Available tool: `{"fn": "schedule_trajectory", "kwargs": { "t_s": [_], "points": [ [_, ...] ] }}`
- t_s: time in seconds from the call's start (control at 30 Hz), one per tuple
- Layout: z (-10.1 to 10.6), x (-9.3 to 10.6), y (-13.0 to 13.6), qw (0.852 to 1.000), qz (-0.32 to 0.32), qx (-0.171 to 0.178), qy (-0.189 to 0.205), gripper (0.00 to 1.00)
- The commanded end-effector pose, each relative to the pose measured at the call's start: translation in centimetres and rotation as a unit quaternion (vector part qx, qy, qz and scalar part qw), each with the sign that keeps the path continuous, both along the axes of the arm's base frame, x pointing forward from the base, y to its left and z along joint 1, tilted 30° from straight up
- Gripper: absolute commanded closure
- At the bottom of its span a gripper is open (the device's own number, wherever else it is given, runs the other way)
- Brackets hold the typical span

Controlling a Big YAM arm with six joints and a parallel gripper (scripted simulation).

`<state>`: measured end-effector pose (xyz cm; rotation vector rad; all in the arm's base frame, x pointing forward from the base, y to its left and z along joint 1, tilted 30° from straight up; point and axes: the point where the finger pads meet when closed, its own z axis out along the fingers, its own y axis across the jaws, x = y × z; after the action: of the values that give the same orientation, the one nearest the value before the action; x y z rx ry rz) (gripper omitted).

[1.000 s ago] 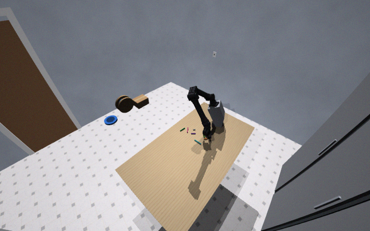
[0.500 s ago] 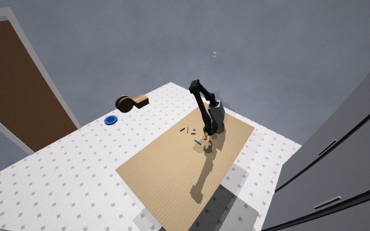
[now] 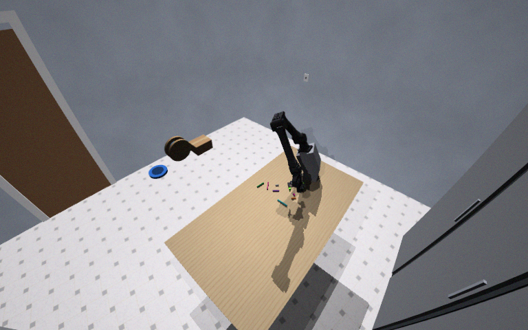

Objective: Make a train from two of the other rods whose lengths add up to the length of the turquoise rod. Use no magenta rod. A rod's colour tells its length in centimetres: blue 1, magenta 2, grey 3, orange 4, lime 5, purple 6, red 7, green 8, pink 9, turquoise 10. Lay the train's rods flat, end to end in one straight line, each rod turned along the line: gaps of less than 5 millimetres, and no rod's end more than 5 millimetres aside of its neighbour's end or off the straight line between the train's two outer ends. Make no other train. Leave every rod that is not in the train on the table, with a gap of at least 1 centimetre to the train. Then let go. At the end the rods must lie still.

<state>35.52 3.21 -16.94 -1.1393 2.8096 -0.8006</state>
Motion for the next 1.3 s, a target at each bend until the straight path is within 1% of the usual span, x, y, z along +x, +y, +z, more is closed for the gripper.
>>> {"fn": "schedule_trajectory", "kwargs": {
  "t_s": [0.0,0.47,0.5,0.57,0.6,0.63,0.67,0.77,0.8,0.87,0.9,0.93,1.07,1.1,1.23,1.27],
  "points": [
    [0.0,0.4,0.0,1.0,-0.006,0.001,-0.007,0.0],
    [0.0,0.5,-0.1,1.0,-0.009,0.002,-0.008,0.0],
    [0.2,0.7,-0.3,1.0,-0.015,0.004,-0.013,0.0],
    [1.1,1.5,-0.5,0.999,-0.037,0.015,-0.036,0.0],
    [1.2,1.5,-0.9,0.997,-0.058,0.021,-0.045,0.0],
    [1.2,1.4,-1.0,0.997,-0.058,0.019,-0.042,0.0],
    [1.4,1.5,-1.6,0.994,-0.086,0.027,-0.057,0.0],
    [1.4,1.5,-1.6,0.995,-0.086,0.025,-0.054,0.0],
    [1.8,2.1,-2.2,0.989,-0.12,0.036,-0.077,0.0],
    [1.8,1.9,-2.3,0.99,-0.12,0.033,-0.072,0.0],
    [1.8,1.9,-1.9,0.99,-0.115,0.034,-0.072,0.0],
    [2.1,2.2,-3.1,0.981,-0.161,0.045,-0.096,0.0],
    [2.1,2.1,-3.2,0.982,-0.161,0.042,-0.091,0.0],
    [2.5,2.5,-4.2,0.97,-0.207,0.056,-0.118,0.0],
    [2.6,2.5,-4.1,0.971,-0.205,0.053,-0.115,0.0],
    [2.5,2.5,-3.0,0.973,-0.192,0.055,-0.113,0.0]
  ]
}}
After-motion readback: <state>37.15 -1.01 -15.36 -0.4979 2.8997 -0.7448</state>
